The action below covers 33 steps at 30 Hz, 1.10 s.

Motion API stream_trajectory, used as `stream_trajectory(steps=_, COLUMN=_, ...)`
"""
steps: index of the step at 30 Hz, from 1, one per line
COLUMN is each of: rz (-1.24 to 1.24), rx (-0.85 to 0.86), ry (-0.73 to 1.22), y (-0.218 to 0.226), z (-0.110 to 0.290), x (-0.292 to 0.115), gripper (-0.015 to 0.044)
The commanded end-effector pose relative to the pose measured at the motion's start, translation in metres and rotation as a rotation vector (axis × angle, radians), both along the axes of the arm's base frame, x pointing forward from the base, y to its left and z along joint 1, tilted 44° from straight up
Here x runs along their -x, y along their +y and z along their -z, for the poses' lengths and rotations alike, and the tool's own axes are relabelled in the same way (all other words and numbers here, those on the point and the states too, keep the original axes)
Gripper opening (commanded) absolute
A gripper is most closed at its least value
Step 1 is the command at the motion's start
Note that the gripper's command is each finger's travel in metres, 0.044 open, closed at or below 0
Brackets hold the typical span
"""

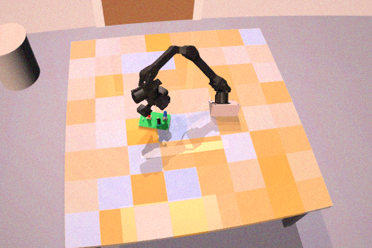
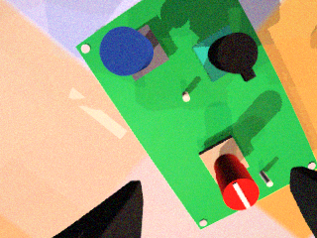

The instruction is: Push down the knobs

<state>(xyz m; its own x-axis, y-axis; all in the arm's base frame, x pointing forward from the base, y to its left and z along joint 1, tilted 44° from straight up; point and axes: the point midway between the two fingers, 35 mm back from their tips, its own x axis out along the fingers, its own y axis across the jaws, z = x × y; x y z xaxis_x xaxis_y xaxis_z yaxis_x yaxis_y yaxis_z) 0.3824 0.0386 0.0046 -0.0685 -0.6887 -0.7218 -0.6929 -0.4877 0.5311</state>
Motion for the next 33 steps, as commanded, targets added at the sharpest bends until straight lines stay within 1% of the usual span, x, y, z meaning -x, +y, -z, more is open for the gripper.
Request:
stream_trajectory(steps=1, rz=-0.007, rx=-0.006, ry=0.004, y=0.014, z=-0.006, x=0.035, gripper=0.0394)
stream_trajectory(steps=3, rz=-0.007, rx=-0.007, ry=0.004, y=0.019, z=-0.009, x=0.057, gripper=0.044)
stream_trajectory(steps=9, rz=-0.003, rx=-0.005, ry=0.006, y=0.021, z=-0.015, x=0.127, gripper=0.044)
stream_trajectory(steps=11, rz=-0.002, rx=-0.003, ry=0.006, y=0.02, z=-0.016, x=0.142, gripper=0.044)
stream_trajectory(steps=33, rz=-0.002, rx=-0.002, ry=0.006, y=0.019, z=-0.016, x=0.144, gripper=0.044)
